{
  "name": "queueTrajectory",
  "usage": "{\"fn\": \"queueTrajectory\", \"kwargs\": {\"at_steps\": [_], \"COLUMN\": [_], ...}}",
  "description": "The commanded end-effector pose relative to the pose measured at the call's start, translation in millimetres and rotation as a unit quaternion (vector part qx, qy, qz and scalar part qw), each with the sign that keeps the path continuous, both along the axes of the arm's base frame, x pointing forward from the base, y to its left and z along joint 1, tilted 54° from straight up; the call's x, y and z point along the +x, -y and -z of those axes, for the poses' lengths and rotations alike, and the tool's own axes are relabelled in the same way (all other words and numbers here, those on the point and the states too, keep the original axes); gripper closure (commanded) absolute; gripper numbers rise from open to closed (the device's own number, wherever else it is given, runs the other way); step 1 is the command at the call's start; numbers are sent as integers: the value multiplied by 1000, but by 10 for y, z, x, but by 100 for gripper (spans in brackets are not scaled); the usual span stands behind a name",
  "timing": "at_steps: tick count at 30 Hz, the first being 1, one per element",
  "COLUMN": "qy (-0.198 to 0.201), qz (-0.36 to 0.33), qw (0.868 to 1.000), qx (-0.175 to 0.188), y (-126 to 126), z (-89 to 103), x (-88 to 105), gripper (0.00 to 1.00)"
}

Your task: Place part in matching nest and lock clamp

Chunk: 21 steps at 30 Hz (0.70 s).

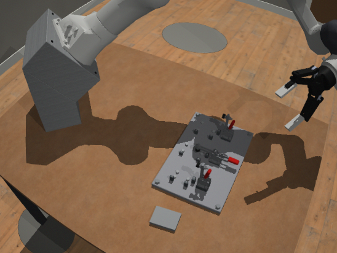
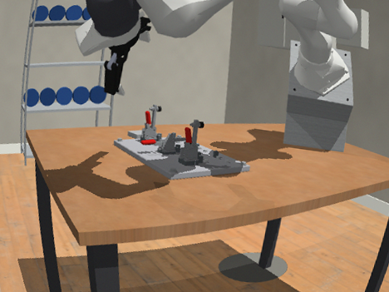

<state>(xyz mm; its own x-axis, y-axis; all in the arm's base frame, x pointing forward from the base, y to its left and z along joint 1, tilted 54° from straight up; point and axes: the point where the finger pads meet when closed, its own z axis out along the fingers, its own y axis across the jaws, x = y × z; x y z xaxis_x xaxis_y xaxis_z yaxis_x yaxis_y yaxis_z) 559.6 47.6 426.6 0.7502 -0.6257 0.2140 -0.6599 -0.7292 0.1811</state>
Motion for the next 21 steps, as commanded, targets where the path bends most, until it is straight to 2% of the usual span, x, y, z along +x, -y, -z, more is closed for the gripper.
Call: {"fn": "queueTrajectory", "kwargs": {"at_steps": [1,7,8,21], "qy": [-5,-5,-14,-14], "qz": [-11,-11,4,4], "qw": [1000,1000,999,999], "qx": [3,3,46,46], "y": [-38,-38,130,130], "z": [7,7,38,38], "x": [-8,-8,-29,-29], "gripper": [0,0,0,0]}}
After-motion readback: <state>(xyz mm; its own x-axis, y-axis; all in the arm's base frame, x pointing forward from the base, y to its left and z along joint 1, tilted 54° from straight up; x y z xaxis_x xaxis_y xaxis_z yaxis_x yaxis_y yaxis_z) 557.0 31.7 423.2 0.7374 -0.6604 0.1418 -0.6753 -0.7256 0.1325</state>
